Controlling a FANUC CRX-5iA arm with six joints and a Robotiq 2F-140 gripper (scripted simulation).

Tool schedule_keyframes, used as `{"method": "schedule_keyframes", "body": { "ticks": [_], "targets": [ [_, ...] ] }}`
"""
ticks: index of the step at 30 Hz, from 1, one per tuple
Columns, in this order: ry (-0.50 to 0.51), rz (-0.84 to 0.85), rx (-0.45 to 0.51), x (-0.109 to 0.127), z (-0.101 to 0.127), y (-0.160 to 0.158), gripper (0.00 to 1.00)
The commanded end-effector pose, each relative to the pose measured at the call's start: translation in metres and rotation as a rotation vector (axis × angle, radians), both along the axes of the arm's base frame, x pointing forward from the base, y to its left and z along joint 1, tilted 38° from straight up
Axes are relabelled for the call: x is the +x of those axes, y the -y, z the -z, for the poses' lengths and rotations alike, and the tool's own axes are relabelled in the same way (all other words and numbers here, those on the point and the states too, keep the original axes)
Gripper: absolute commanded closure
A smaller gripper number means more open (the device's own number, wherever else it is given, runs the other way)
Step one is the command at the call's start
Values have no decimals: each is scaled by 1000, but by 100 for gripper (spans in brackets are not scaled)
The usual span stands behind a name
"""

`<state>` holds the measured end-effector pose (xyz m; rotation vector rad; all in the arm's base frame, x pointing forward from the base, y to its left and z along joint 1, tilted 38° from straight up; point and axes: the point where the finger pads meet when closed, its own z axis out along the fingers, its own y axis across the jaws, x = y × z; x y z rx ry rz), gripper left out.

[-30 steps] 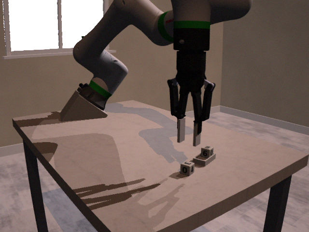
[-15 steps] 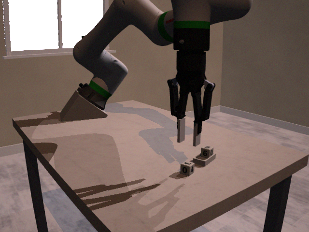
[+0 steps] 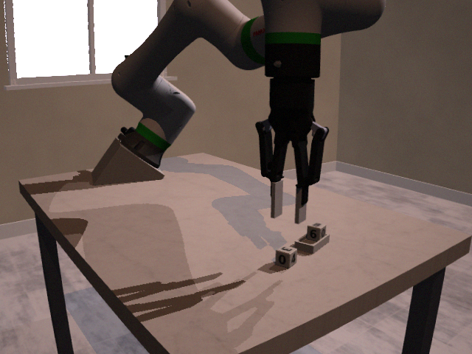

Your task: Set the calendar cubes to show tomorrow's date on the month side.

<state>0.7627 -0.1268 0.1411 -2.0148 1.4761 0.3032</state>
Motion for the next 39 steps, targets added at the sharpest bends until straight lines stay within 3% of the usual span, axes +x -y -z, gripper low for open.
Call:
{"method": "schedule_keyframes", "body": {
  "ticks": [1,39],
  "targets": [
    [0,0,0,0,1,0,65],
    [1,0,0,7,35,-27,65]
  ]
}}
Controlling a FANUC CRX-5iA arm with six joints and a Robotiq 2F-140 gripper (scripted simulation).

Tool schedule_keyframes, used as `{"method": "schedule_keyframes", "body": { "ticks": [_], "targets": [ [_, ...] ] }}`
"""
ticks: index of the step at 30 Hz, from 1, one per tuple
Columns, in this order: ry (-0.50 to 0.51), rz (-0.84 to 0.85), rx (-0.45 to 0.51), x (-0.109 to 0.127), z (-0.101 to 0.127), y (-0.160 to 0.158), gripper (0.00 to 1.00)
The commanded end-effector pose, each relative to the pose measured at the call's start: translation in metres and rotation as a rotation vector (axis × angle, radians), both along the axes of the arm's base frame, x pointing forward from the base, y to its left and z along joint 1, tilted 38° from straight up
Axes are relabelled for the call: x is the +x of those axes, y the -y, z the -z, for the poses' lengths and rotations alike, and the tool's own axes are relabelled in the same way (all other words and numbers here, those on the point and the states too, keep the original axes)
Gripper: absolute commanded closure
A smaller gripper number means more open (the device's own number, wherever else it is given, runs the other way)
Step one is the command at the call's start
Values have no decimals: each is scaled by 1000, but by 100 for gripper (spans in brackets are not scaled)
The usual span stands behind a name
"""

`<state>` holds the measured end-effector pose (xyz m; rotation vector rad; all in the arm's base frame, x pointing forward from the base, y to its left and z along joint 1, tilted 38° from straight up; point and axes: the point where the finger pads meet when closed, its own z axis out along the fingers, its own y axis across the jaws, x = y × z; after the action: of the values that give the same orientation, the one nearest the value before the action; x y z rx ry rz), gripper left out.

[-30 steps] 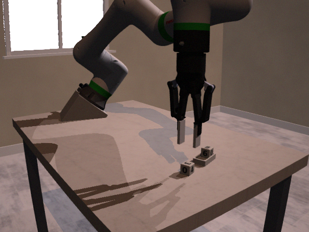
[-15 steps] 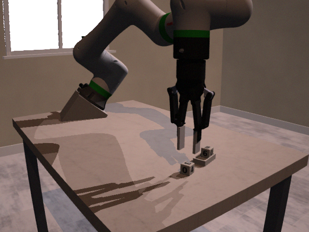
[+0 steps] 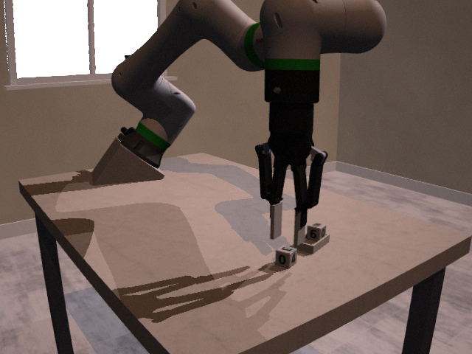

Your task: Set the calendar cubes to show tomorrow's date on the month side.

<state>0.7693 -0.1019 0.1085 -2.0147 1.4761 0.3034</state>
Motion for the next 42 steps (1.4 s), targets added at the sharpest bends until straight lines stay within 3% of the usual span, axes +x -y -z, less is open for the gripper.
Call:
{"method": "schedule_keyframes", "body": {
  "ticks": [1,42],
  "targets": [
    [1,1,0,1,3,-2,65],
    [1,1,0,2,8,-6,65]
  ]
}}
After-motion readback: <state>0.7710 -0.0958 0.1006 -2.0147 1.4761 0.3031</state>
